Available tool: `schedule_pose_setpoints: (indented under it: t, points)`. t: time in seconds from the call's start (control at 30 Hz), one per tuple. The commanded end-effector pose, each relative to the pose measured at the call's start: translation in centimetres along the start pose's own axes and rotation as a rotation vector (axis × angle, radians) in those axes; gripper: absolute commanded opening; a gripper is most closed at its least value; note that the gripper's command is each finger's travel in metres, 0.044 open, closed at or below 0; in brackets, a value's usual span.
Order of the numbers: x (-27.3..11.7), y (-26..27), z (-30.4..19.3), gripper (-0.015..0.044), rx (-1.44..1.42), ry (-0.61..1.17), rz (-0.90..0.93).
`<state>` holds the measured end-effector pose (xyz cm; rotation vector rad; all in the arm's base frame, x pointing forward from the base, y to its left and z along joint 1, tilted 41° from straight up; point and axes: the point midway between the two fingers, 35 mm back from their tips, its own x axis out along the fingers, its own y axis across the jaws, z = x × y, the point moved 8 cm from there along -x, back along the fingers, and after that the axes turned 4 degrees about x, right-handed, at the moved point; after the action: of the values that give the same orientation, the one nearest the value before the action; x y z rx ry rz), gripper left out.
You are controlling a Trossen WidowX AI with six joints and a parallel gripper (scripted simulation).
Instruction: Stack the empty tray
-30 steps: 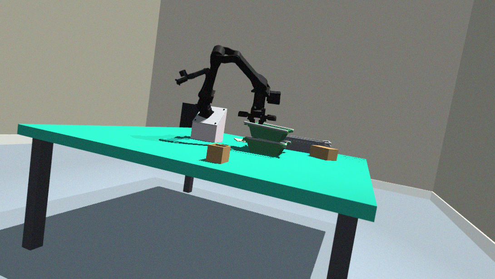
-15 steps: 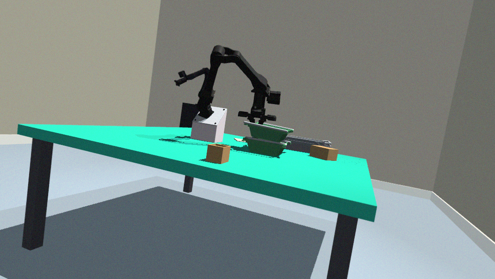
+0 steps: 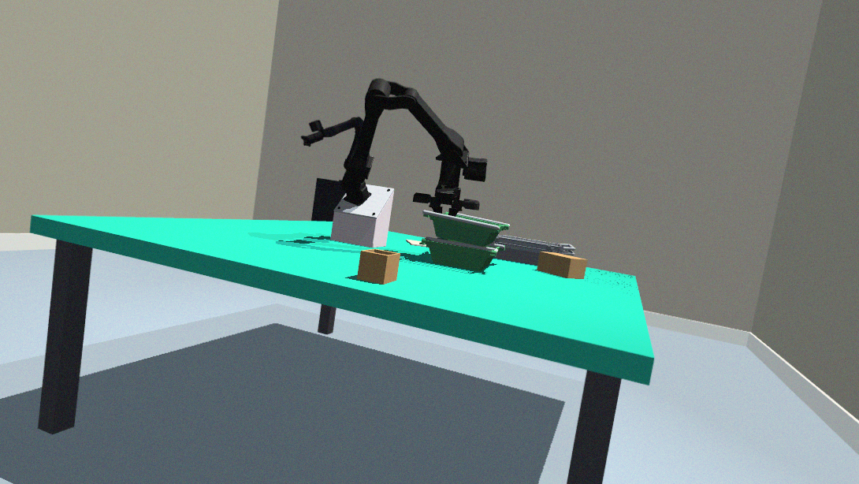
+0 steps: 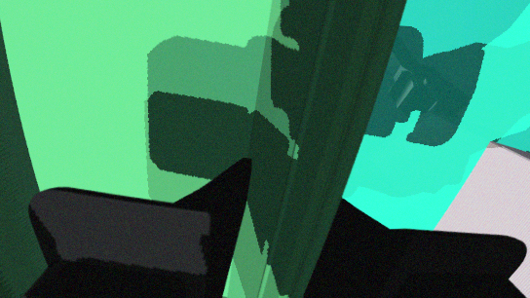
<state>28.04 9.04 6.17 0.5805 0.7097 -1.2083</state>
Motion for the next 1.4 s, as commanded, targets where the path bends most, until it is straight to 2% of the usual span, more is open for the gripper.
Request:
schedule_pose_setpoints:
  t: [0.0, 0.33, 1.33, 1.37]
  points:
    - [0.44, -0.18, 0.14, 0.0, -0.003, -0.003, -0.018]
    - [0.44, -0.18, 0.14, 0.0, -0.003, -0.003, -0.018]
    - [0.44, -0.18, 0.14, 0.044, -0.003, -0.003, -0.018]
    - [0.43, -0.15, 0.14, 0.044, 0.001, -0.002, -0.017]
